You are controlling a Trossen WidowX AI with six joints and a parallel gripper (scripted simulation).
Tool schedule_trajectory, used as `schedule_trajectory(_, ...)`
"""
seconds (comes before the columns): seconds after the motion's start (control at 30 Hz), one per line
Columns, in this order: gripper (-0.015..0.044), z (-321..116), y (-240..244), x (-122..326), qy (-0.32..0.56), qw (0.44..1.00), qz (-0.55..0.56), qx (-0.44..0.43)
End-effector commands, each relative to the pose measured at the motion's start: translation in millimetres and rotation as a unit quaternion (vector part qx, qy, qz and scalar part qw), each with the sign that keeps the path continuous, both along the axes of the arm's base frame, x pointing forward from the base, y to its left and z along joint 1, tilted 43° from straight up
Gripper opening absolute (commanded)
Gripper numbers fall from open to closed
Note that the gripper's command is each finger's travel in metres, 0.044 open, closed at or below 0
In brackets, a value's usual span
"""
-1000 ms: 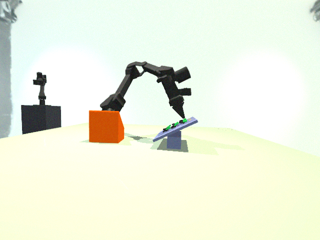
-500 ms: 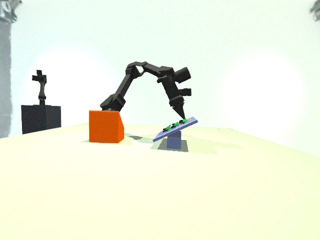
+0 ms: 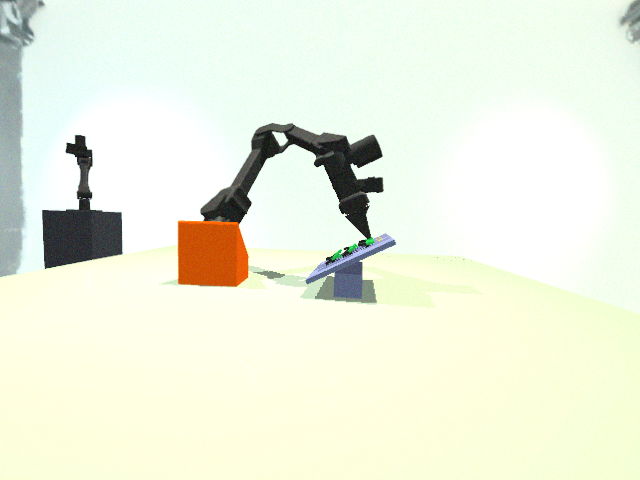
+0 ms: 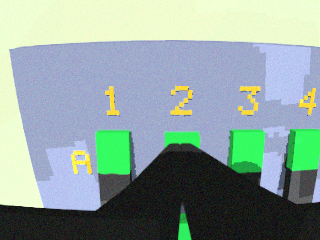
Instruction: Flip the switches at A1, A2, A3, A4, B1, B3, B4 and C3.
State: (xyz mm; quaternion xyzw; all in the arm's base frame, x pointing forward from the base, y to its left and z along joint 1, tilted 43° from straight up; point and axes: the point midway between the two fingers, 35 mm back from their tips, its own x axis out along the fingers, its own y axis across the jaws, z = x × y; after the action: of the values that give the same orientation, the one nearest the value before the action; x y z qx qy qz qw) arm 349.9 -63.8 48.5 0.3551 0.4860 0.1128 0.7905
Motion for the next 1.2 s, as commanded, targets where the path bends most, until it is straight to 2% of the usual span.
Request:
schedule_trajectory(0.0, 0.0, -2, 0, 0, 0.003, 1.0, -0.001, 0.0)
schedule_trajectory(0.2, 0.0, -2, 1, 1, 0.003, 1.0, -0.001, 0.0)
schedule_trajectory(0.4, 0.0, 40, -31, -33, -0.005, 1.0, -0.01, -0.003)
schedule_trajectory(0.57, 0.0, 42, -33, -34, -0.005, 1.0, -0.01, -0.003)
schedule_trajectory(0.73, 0.0, 17, -44, -55, -0.005, 1.0, -0.01, -0.003)
schedule_trajectory(1.17, 0.0, -7, -26, -37, -0.015, 1.0, -0.019, -0.005)
